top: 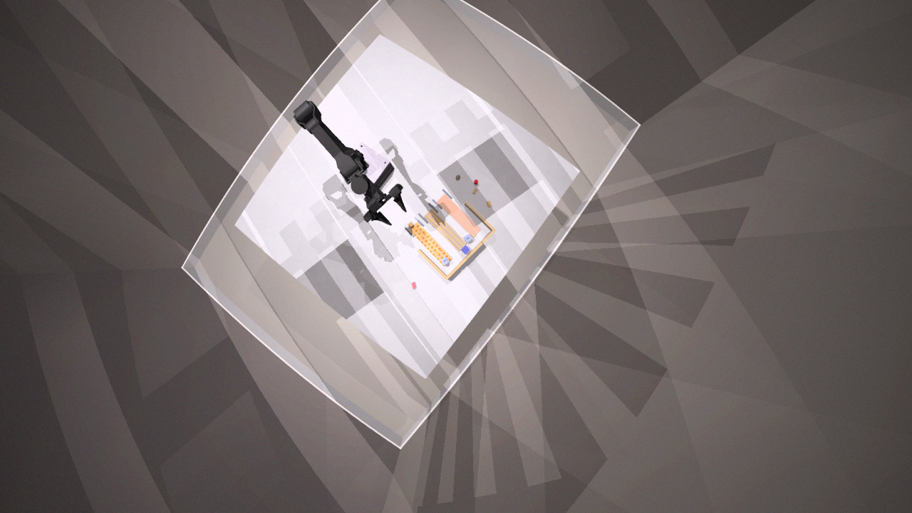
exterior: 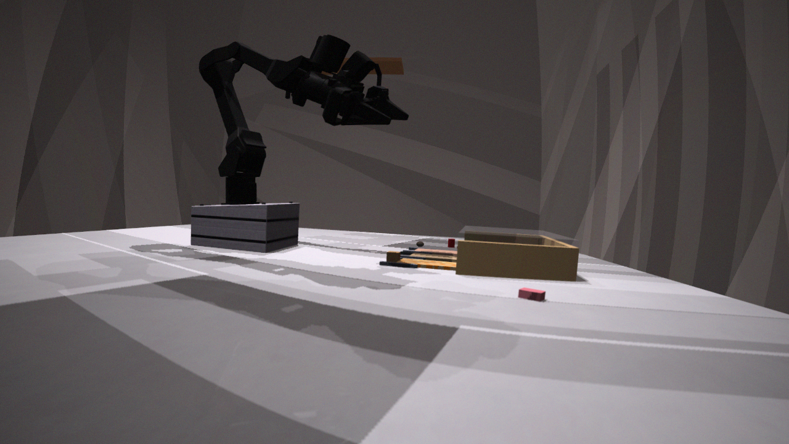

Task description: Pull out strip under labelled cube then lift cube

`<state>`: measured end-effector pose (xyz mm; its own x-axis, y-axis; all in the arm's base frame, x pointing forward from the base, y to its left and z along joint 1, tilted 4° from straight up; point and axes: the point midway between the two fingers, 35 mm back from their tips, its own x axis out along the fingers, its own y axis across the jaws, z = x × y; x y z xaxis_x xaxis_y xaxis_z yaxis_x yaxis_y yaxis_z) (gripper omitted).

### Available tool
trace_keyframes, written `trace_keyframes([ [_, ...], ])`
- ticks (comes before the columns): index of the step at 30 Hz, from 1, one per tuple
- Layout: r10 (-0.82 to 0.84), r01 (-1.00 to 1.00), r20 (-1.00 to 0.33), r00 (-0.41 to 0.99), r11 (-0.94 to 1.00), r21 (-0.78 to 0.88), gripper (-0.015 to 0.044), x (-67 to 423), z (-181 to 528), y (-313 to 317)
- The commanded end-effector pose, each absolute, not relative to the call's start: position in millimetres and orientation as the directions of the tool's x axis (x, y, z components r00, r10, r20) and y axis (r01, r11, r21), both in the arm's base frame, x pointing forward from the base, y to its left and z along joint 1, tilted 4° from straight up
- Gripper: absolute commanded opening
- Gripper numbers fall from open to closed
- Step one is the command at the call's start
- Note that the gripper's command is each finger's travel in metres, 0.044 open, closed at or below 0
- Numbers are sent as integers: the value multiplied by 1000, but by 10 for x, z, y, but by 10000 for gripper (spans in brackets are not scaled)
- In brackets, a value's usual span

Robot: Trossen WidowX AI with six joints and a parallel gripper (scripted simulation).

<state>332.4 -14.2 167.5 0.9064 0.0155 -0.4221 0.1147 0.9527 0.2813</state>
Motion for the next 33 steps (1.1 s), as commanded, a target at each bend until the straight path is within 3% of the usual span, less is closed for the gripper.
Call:
trace_keyframes([
  [1,99,-60,-538,837,994,91,400,3308,1385,370],
  [5,139,-197,-605,784,980,-30,400,3238,1208,691],
  [18,139,-197,-605,784,980,-30,400,3238,1208,691],
  [24,70,-147,-756,651,989,-35,243,3519,1032,537],
  [33,-24,-62,-957,288,997,-44,6,3890,546,161],
])
